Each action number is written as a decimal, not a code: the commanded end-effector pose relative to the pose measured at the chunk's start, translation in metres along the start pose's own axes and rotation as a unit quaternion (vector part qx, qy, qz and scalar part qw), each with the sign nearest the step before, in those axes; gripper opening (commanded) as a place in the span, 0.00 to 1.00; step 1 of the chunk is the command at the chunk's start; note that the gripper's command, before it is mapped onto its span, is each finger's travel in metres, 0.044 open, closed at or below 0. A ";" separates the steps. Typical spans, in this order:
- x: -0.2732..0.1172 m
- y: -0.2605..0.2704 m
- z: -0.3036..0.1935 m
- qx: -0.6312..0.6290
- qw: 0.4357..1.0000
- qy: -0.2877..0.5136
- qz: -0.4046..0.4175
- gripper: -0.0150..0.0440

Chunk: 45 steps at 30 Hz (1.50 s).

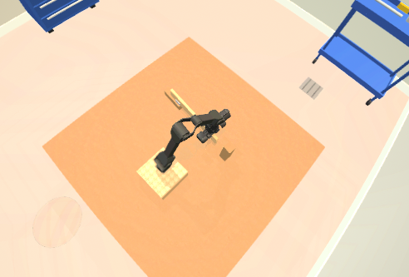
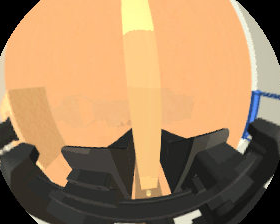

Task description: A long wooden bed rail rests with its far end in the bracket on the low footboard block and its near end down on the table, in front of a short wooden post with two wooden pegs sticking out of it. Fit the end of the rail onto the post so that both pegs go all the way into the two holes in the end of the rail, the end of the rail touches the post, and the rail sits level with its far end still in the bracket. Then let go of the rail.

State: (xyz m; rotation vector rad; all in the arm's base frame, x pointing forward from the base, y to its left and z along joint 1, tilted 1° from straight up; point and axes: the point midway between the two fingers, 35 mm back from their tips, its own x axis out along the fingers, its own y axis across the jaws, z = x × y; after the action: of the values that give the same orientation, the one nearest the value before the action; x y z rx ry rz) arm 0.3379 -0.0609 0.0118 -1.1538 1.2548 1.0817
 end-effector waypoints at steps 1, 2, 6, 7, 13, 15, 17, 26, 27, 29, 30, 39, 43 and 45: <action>-0.002 0.000 -0.002 -0.002 1.000 -0.001 -0.001 0.25; -0.002 0.000 -0.002 -0.002 1.000 -0.001 -0.001 0.25; -0.002 -0.001 -0.003 -0.002 1.000 -0.001 -0.001 0.25; -0.002 -0.001 -0.004 -0.002 1.000 -0.001 -0.001 0.25; -0.002 -0.001 -0.005 -0.002 1.000 -0.001 -0.001 0.25; -0.002 -0.001 -0.006 -0.002 1.000 -0.001 -0.001 0.25; -0.002 -0.001 -0.007 -0.002 1.000 -0.001 -0.001 0.25; -0.001 -0.001 -0.009 -0.002 1.000 0.000 -0.001 0.25; -0.001 -0.001 -0.010 -0.002 1.000 0.000 -0.001 0.25; 0.000 -0.001 -0.010 -0.002 1.000 0.000 -0.001 0.25; 0.000 -0.001 -0.011 -0.002 1.000 0.000 -0.001 0.25; 0.001 -0.001 -0.013 -0.002 1.000 0.000 -0.001 0.25; 0.001 -0.001 -0.015 -0.002 1.000 0.000 -0.001 0.25; 0.001 -0.001 -0.015 -0.002 1.000 0.000 -0.001 0.25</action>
State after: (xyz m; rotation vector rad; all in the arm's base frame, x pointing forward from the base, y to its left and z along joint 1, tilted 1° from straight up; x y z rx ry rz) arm 0.3367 -0.0740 0.0112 -1.1516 1.2517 1.0835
